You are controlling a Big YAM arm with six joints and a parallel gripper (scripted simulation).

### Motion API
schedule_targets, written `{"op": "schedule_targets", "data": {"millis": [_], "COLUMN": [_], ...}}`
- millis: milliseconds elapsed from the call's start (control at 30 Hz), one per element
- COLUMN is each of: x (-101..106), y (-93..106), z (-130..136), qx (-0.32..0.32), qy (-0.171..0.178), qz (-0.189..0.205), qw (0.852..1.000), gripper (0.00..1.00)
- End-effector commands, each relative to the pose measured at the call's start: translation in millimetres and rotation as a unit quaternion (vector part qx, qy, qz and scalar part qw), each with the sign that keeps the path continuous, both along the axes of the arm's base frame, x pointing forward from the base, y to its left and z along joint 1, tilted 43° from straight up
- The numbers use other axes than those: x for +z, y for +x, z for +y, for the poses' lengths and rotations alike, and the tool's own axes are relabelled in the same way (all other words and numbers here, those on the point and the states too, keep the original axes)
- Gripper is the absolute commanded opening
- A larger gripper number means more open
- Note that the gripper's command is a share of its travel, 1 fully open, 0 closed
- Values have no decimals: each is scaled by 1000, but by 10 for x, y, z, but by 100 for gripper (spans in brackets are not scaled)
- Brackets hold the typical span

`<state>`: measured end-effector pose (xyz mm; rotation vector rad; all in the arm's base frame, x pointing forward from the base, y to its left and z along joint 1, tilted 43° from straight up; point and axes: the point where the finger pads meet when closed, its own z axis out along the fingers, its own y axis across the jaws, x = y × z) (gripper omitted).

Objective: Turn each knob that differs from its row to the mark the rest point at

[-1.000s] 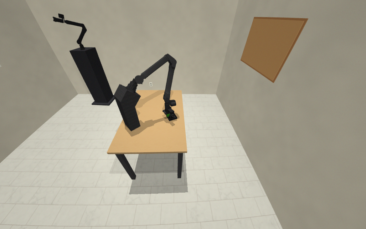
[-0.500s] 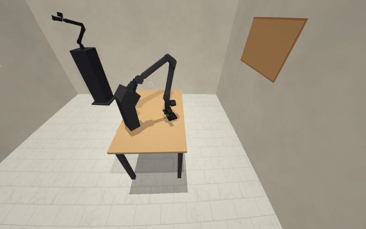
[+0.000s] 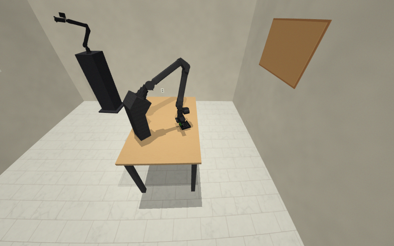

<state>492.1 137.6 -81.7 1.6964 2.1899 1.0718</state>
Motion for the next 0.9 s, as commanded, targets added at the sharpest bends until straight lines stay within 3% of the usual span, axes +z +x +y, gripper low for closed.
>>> {"op": "schedule_targets", "data": {"millis": [0,533,567,867], "x": [-17,-18,-18,31], "y": [55,56,56,77], "z": [-54,-55,-55,-52], "qx": [-16,-17,-17,-16], "qy": [2,2,2,2], "qz": [0,0,0,-5], "qw": [1000,1000,1000,1000], "gripper": [7,7,18,18]}}
